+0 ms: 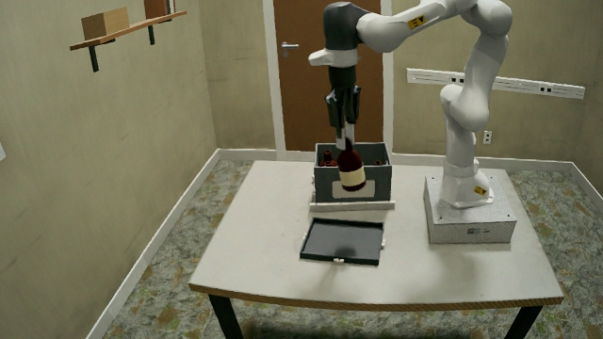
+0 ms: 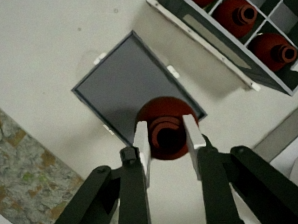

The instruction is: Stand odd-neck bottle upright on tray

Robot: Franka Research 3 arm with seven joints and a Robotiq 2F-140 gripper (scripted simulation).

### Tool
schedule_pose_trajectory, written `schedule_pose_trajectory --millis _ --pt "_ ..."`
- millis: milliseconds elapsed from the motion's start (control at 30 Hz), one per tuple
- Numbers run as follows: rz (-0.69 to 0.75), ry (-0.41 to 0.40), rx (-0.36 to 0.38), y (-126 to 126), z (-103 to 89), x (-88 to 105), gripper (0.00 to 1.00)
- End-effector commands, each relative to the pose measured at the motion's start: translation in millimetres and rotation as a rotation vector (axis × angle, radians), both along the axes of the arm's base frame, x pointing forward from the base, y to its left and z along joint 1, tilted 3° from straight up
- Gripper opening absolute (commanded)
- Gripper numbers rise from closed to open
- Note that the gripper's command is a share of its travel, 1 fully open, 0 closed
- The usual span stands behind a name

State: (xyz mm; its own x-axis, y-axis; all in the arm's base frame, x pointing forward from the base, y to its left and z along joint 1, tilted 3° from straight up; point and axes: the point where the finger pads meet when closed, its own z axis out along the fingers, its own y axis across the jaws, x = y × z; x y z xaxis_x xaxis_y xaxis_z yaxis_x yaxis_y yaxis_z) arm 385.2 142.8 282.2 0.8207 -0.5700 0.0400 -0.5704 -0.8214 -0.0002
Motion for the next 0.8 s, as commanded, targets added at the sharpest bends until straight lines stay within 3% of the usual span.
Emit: schedule_pose_trajectory --millis 0,767 --pt "-0.021 -0.008 0.008 9 2.6 2.3 0.10" --pt "-0.021 -0.008 0.008 40 2.0 0.9 0.10"
